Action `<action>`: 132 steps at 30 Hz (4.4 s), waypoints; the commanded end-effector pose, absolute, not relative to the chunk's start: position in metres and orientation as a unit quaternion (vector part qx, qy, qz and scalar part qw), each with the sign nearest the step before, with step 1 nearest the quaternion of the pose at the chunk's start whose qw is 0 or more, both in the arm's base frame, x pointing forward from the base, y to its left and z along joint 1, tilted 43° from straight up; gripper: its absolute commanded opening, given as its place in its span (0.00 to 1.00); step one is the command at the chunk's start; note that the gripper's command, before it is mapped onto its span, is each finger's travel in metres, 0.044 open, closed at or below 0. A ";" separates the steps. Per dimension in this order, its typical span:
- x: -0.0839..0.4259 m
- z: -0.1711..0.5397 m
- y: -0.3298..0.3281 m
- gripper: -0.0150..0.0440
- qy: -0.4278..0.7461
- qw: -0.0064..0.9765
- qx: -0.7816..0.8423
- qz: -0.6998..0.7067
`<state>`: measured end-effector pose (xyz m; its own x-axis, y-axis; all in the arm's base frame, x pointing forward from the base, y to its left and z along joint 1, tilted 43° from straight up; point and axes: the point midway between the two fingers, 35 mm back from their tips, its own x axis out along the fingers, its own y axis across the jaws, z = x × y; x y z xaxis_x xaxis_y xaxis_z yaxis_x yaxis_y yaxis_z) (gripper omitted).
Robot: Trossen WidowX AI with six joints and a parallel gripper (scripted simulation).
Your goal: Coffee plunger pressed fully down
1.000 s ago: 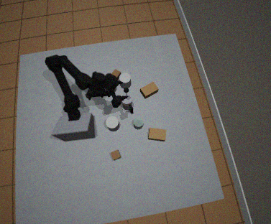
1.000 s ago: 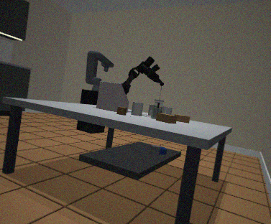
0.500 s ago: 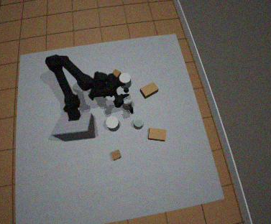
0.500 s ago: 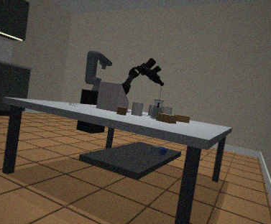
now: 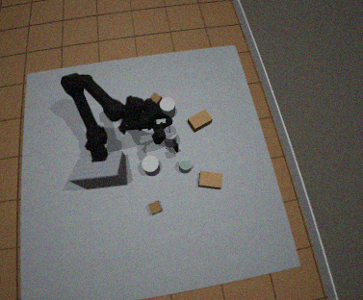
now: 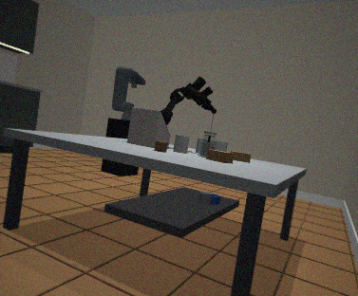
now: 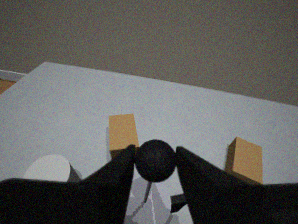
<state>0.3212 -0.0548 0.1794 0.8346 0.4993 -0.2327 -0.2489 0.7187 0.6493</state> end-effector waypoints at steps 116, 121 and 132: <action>0.355 0.107 0.009 0.46 0.198 0.905 0.315 0.207; 0.355 0.111 0.006 0.46 0.191 0.908 0.312 0.204; 0.355 0.111 0.006 0.59 0.191 0.908 0.312 0.204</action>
<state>0.3554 0.0056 0.1108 0.8435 0.4906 -0.2186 -0.2527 0.7217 0.6445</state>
